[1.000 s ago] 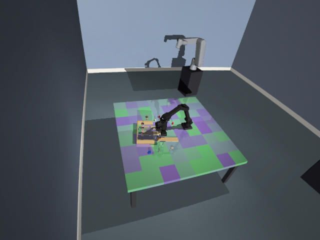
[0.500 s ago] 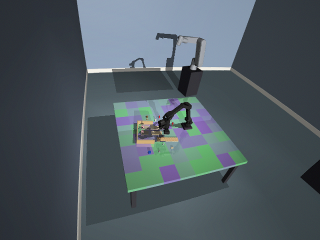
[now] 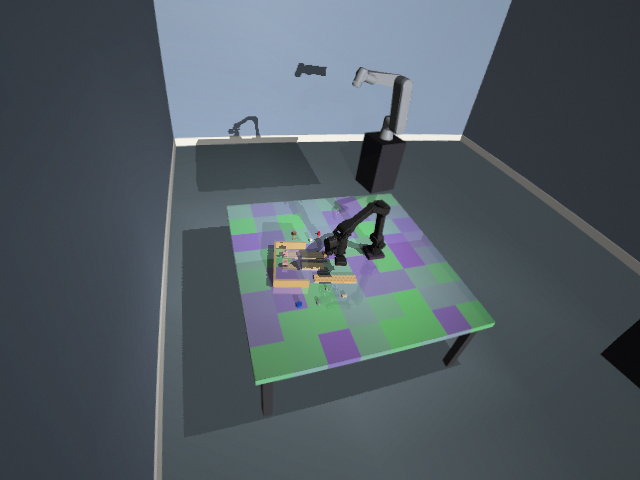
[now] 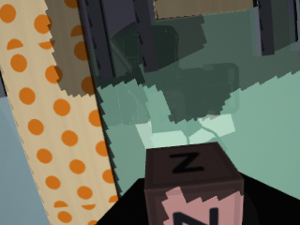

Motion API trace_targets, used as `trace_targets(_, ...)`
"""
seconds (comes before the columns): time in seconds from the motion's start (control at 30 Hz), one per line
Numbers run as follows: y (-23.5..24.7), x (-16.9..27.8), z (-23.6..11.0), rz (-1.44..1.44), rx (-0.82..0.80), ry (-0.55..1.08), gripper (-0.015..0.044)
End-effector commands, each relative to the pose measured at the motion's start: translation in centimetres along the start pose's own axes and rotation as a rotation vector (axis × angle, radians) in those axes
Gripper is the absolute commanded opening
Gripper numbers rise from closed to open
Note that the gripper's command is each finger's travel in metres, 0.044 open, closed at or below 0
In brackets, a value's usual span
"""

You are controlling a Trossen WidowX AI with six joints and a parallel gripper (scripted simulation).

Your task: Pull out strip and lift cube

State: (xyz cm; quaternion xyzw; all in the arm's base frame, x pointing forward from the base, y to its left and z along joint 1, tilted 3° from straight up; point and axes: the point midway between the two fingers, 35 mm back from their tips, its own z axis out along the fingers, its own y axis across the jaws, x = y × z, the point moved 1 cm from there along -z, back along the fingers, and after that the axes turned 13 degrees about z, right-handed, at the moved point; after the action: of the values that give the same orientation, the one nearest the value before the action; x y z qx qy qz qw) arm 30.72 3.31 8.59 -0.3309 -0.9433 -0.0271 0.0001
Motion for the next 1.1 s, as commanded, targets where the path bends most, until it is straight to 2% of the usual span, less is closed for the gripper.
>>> trace_targets(0.0,-0.5,0.5,0.0,-0.005,-0.004,-0.001,0.0000)
trace_targets(0.27,-0.5,0.5,-3.4,-0.005,-0.004,-0.001,0.0000)
trace_targets(1.07,-0.5,0.5,-3.5,-0.005,-0.004,-0.001,0.0000)
